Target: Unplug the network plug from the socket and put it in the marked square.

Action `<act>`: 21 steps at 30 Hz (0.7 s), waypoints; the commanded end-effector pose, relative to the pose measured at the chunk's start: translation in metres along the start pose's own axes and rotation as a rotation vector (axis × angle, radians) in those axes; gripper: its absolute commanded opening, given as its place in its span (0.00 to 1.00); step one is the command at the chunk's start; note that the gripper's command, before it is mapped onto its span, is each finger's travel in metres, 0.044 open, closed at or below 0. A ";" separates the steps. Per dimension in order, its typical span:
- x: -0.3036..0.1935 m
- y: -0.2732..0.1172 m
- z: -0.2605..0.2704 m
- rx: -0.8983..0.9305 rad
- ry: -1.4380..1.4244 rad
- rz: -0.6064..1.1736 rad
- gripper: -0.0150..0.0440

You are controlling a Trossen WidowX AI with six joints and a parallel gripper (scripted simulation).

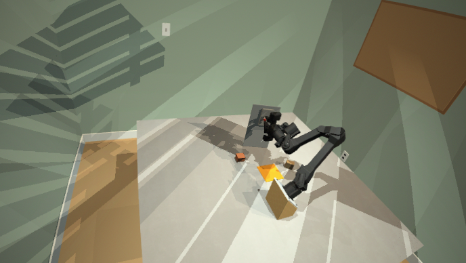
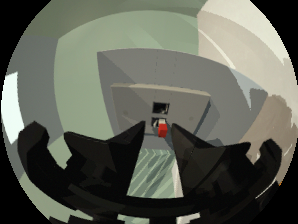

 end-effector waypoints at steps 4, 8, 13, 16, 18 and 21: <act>-0.002 0.004 -0.003 -0.007 0.001 0.011 0.42; -0.002 0.004 -0.003 -0.007 0.001 0.011 0.37; -0.002 0.004 -0.003 -0.007 0.001 0.011 0.32; -0.002 0.004 -0.003 -0.007 0.001 0.011 0.28; -0.002 0.004 -0.003 -0.007 0.001 0.011 0.26; -0.002 0.004 -0.003 -0.007 0.001 0.011 0.25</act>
Point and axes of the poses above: the point midway between the two fingers, 35 mm back from their tips, its own y axis out along the fingers, its own z axis across the jaws, x = y × z, the point moved 1 cm from there along -y, back along the fingers, and after that the axes turned 1 degree about y, right-handed, at the moved point
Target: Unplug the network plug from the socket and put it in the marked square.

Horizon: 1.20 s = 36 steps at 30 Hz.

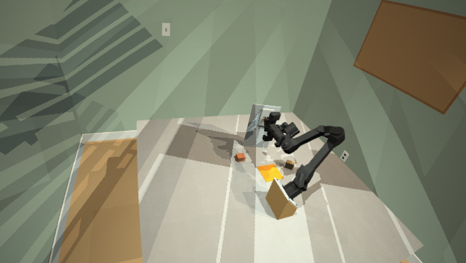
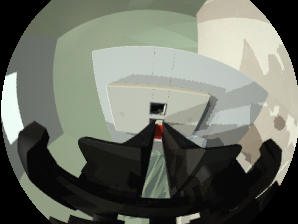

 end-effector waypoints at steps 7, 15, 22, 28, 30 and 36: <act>-0.002 -0.003 -0.001 0.000 0.002 0.008 0.25; -0.002 -0.008 -0.001 0.000 0.002 0.008 0.25; -0.003 -0.012 -0.001 0.000 0.002 0.008 0.25; -0.004 -0.015 -0.001 0.000 0.002 0.008 0.25; -0.005 -0.017 -0.001 -0.001 0.002 0.008 0.25; -0.006 -0.020 -0.001 -0.001 0.002 0.009 0.25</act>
Point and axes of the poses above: the point midway between the two fingers, 35 mm back from their tips, its own y axis out along the fingers, its own z axis across the jaws, x = y × z, the point moved 1 cm from there along -y, back along the fingers, and after that the axes turned 1 degree about y, right-handed, at the moved point
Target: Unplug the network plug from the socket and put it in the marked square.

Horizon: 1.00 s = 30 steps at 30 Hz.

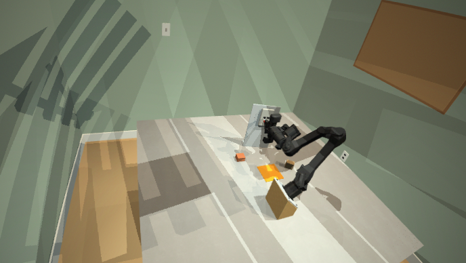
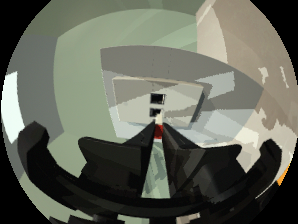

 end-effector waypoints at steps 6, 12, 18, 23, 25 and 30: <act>-0.001 -0.006 0.000 -0.001 0.004 -0.007 0.25; -0.003 -0.010 0.000 -0.001 0.004 -0.007 0.25; -0.005 -0.013 0.000 -0.001 0.004 -0.006 0.25; -0.006 -0.016 0.000 -0.001 0.004 -0.006 0.25; -0.007 -0.017 0.000 -0.001 0.004 -0.006 0.25; -0.009 -0.021 0.000 -0.002 0.004 -0.006 0.25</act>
Point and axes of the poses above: the point midway between the two fingers, 35 mm back from their tips, its own y axis out along the fingers, its own z axis across the jaws, x = y × z, the point moved 1 cm from there along -y, back along the fingers, and after that the axes turned 1 degree about y, right-handed, at the moved point
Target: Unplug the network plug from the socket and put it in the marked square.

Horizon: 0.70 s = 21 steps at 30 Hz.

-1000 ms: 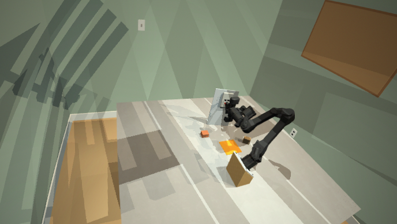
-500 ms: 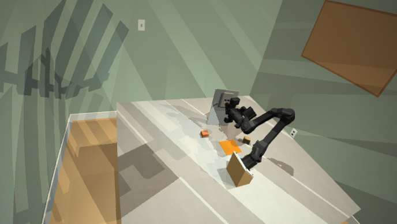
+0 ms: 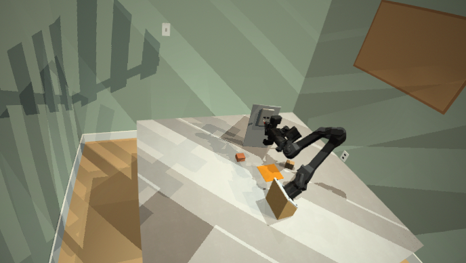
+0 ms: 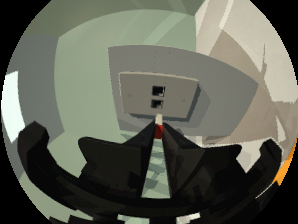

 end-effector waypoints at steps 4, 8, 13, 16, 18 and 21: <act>-0.001 -0.006 0.000 -0.003 0.004 -0.005 0.25; -0.003 -0.008 0.000 -0.003 0.004 -0.004 0.25; -0.004 -0.011 0.000 -0.003 0.004 -0.004 0.25; -0.005 -0.013 0.000 -0.003 0.004 -0.004 0.25; -0.005 -0.014 0.000 -0.003 0.004 -0.004 0.25; -0.006 -0.016 -0.001 -0.003 0.004 -0.004 0.25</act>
Point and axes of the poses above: the point midway between the two fingers, 35 mm back from their tips, its own y axis out along the fingers, its own z axis across the jaws, x = y × z, the point moved 1 cm from there along -y, back along the fingers, and after that the axes turned 1 degree about y, right-handed, at the moved point
